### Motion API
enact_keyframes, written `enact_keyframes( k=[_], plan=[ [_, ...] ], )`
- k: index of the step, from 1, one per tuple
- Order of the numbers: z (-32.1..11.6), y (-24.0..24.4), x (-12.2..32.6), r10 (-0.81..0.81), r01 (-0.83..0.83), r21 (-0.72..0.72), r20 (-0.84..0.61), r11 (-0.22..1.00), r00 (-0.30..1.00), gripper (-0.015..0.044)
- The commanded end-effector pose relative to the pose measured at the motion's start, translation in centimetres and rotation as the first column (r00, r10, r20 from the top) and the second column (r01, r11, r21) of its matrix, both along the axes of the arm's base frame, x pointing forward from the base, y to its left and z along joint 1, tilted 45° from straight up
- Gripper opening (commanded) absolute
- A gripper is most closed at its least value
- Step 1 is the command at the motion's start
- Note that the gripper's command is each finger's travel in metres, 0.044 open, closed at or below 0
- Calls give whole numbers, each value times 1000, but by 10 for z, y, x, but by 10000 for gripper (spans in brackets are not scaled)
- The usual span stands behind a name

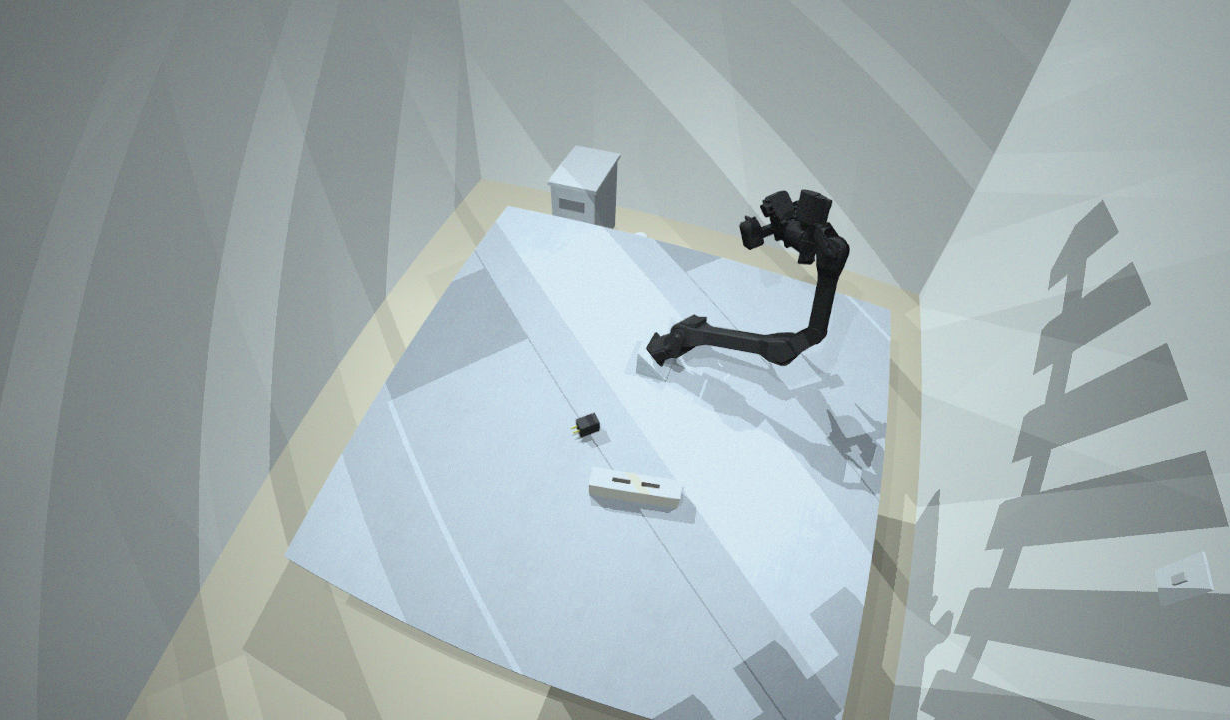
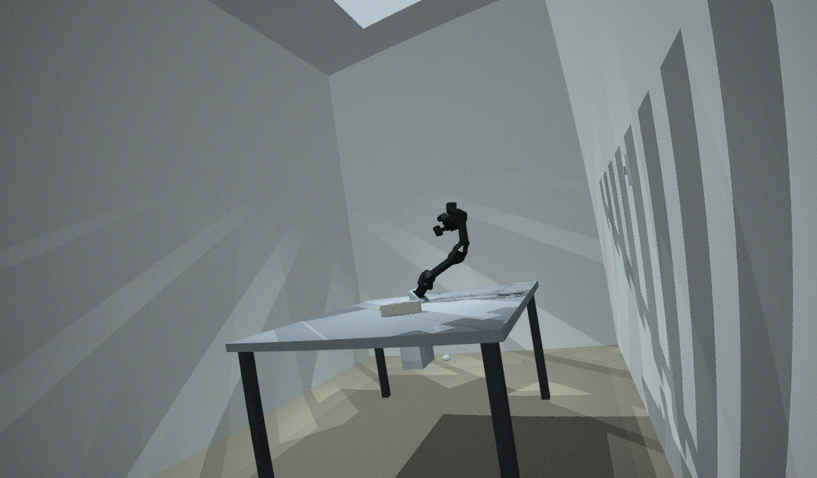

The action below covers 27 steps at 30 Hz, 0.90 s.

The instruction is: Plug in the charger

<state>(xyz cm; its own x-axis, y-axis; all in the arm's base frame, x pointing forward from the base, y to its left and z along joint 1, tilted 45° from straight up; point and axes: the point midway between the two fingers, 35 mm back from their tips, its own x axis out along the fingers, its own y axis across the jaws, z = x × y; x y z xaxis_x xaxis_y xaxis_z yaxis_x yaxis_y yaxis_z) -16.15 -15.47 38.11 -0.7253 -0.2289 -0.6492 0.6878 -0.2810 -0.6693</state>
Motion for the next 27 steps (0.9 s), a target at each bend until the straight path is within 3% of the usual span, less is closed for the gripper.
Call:
enact_keyframes(
  k=[1, 27],
  plan=[
    [0, 0, 0, 1, -1, 0, 1, 1000, 1000, 426],
    [-75, -110, 71, 342, -374, 94, 254, 922, 905, 440]
  ],
)
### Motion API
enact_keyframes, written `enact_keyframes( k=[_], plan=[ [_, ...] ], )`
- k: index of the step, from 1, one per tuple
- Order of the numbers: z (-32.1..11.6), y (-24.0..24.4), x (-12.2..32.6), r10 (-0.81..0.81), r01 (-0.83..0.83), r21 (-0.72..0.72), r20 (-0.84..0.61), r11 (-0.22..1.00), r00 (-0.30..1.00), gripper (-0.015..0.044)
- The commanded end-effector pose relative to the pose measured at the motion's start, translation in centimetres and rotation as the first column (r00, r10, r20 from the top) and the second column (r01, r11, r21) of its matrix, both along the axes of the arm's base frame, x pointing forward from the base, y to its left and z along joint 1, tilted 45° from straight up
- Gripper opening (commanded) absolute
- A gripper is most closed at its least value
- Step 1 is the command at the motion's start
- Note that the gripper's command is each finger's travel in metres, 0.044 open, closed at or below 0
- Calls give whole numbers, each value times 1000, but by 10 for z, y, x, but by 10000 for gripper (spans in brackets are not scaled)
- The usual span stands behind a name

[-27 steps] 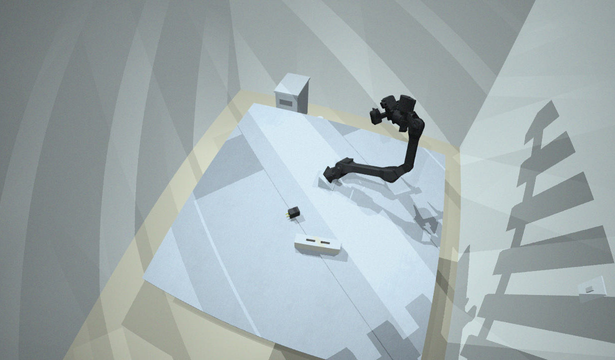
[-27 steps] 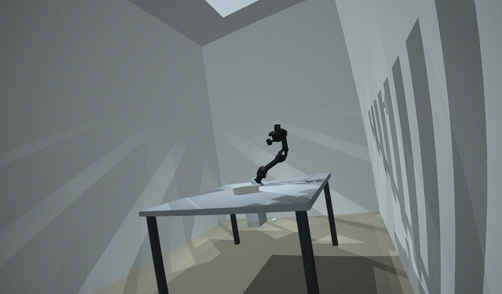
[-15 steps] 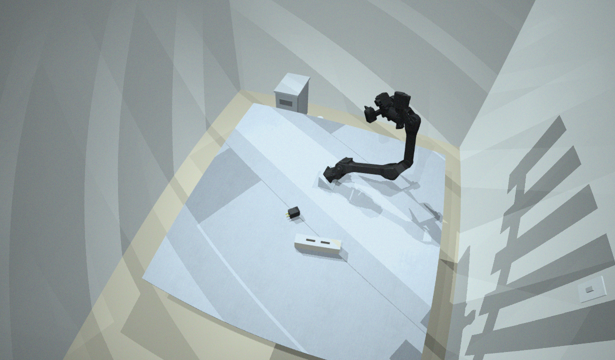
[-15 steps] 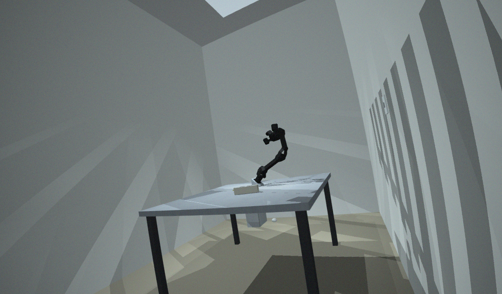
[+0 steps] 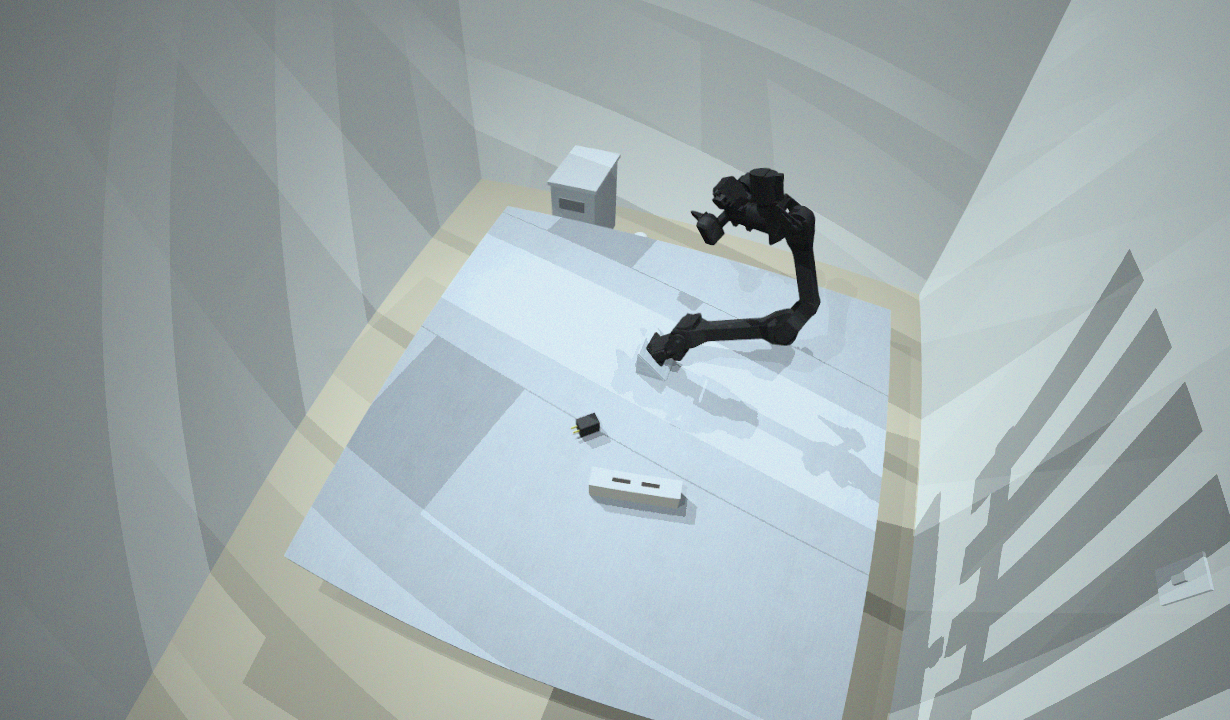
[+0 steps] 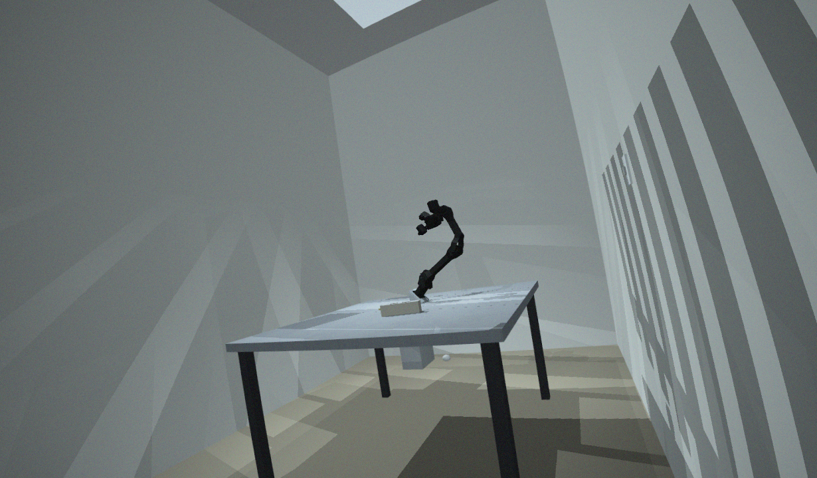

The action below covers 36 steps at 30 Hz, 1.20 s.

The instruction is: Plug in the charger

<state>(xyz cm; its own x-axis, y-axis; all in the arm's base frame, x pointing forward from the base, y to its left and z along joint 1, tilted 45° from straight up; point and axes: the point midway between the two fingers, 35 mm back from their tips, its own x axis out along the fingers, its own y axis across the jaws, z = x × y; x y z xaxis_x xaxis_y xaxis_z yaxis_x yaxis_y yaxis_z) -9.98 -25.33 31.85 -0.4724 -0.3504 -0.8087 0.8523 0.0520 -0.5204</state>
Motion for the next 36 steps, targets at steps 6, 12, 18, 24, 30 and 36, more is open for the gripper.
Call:
enact_keyframes(
  k=[6, 12, 18, 24, 30, 36],
  plan=[
    [-34, -30, 36, 118, -124, 72, 85, 990, 989, 440],
    [-58, -45, 67, 190, -209, 119, 157, 970, 969, 440],
    [-82, -55, 99, 251, -291, 166, 227, 942, 941, 440],
    [-105, -58, 131, 297, -365, 213, 295, 906, 908, 440],
    [-131, -57, 164, 315, -421, 265, 362, 868, 877, 440],
    [-158, -51, 197, 326, -479, 321, 427, 817, 843, 440]
  ],
)
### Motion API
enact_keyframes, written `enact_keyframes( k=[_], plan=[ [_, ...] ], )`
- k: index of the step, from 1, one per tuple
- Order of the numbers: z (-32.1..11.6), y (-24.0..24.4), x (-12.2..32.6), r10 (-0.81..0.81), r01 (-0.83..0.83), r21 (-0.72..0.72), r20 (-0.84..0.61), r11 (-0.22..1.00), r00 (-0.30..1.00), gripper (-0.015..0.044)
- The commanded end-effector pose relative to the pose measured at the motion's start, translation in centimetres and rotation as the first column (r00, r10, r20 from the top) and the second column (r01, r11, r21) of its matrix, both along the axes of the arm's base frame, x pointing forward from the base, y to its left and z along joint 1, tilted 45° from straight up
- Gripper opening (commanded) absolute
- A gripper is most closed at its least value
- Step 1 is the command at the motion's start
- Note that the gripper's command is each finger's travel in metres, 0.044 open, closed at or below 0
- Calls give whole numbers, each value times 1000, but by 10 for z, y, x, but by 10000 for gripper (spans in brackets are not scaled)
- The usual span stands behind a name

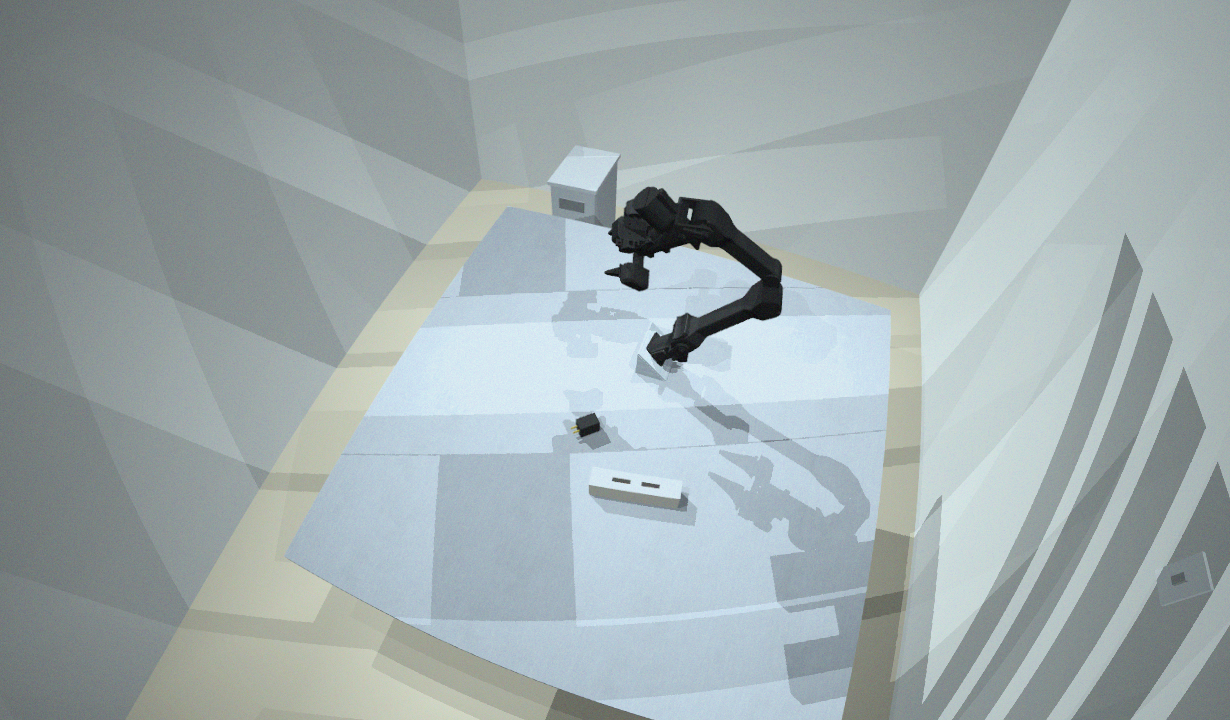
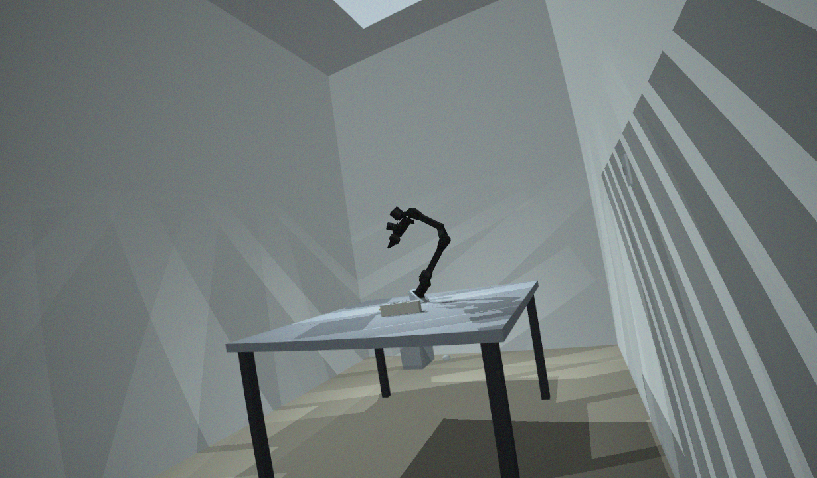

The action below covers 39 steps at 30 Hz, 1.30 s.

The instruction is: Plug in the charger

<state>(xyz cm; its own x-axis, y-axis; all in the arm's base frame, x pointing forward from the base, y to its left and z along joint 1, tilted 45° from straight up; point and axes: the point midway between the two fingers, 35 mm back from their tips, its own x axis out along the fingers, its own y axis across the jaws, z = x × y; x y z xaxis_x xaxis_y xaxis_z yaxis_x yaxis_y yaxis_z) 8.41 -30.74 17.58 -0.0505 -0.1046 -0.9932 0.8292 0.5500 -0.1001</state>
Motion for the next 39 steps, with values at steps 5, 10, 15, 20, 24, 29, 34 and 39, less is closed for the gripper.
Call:
enact_keyframes(
  k=[5, 10, 15, 20, 24, 29, 34, 39],
  plan=[
    [-37, 13, 40, 63, -69, 130, 50, 989, 997, 440],
    [-59, 26, 65, 102, -117, 210, 82, 971, 991, 440],
    [-80, 43, 88, 135, -161, 290, 110, 943, 985, 440],
    [-99, 62, 109, 160, -197, 364, 129, 910, 979, 440],
    [-113, 78, 123, 177, -220, 420, 139, 881, 974, 440],
    [-130, 100, 139, 195, -244, 489, 150, 837, 969, 440],
    [-146, 124, 154, 209, -263, 559, 161, 786, 965, 440],
    [-162, 149, 165, 219, -274, 625, 166, 731, 962, 440]
  ],
)
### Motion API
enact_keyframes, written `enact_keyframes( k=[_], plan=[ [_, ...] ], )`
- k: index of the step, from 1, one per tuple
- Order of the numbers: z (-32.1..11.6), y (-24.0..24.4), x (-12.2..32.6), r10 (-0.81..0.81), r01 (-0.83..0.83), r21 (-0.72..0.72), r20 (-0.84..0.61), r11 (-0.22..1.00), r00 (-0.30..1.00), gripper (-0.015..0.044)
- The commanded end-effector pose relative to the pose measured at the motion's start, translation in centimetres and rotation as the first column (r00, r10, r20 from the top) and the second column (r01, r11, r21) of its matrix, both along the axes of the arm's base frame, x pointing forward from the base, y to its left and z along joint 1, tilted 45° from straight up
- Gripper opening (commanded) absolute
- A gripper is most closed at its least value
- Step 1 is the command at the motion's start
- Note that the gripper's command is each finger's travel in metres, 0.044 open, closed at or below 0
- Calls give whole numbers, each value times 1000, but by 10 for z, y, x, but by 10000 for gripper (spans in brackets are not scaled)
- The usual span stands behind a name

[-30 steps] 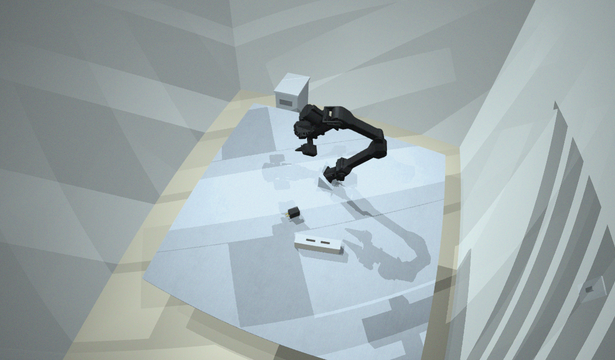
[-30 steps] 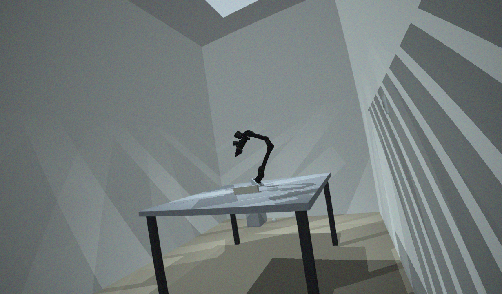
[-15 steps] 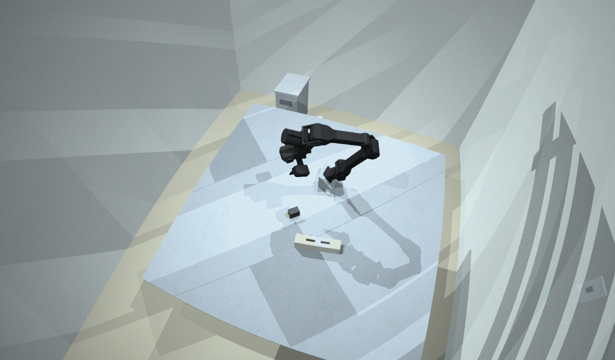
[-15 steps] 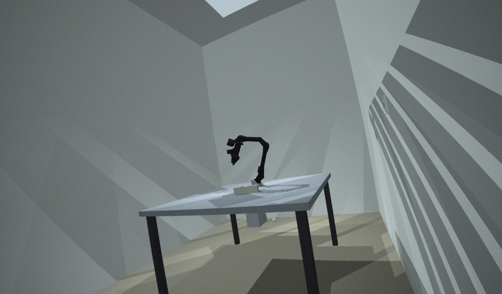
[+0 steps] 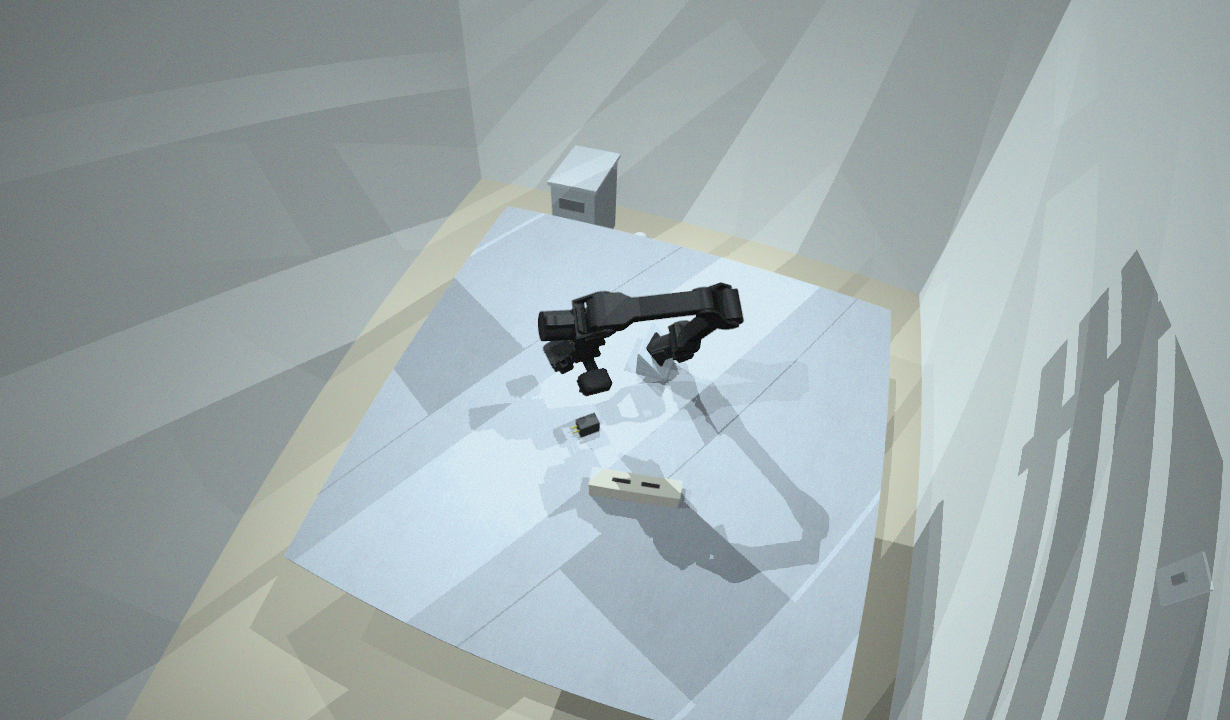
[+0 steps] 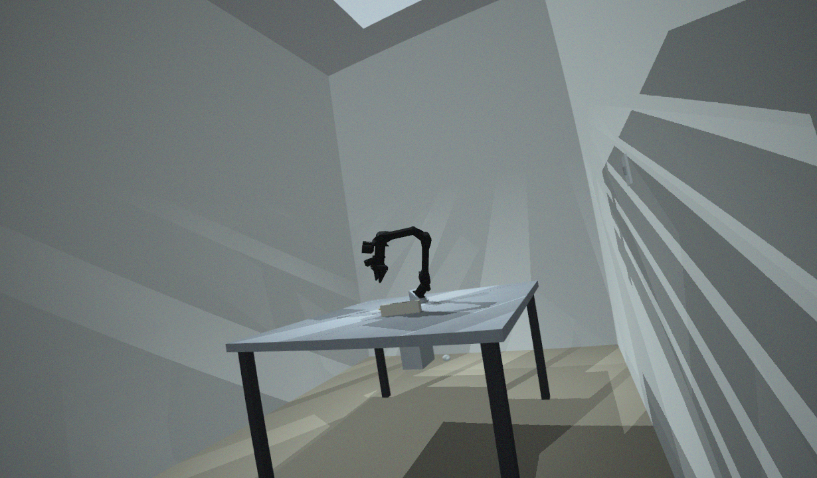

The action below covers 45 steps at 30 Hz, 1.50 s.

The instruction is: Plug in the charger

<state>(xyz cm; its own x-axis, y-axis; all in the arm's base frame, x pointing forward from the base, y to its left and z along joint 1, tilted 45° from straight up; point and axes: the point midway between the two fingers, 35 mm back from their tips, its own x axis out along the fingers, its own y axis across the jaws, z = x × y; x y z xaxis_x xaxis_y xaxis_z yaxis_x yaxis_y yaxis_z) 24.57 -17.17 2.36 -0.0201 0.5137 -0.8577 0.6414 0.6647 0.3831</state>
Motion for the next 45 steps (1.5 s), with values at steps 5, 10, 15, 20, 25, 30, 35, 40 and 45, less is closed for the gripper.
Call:
enact_keyframes(
  k=[5, 10, 15, 20, 25, 30, 35, 40, 45],
  plan=[
    [-25, 40, 12, 28, -23, 129, -34, 991, 999, 440],
    [-37, 67, 18, 50, -37, 203, -58, 978, 997, 440],
    [-47, 91, 20, 69, -45, 265, -82, 963, 994, 440],
    [-48, 95, 20, 71, -45, 273, -86, 961, 994, 440],
    [-52, 100, 19, 71, -45, 273, -86, 961, 994, 440],
    [-56, 107, 18, 71, -45, 274, -86, 961, 994, 440],
    [-59, 109, 18, 71, -45, 274, -86, 961, 994, 440],
    [-65, 115, 18, 71, -45, 274, -85, 961, 994, 440],
    [-71, 121, 18, 71, -45, 274, -85, 961, 994, 440]
  ],
)
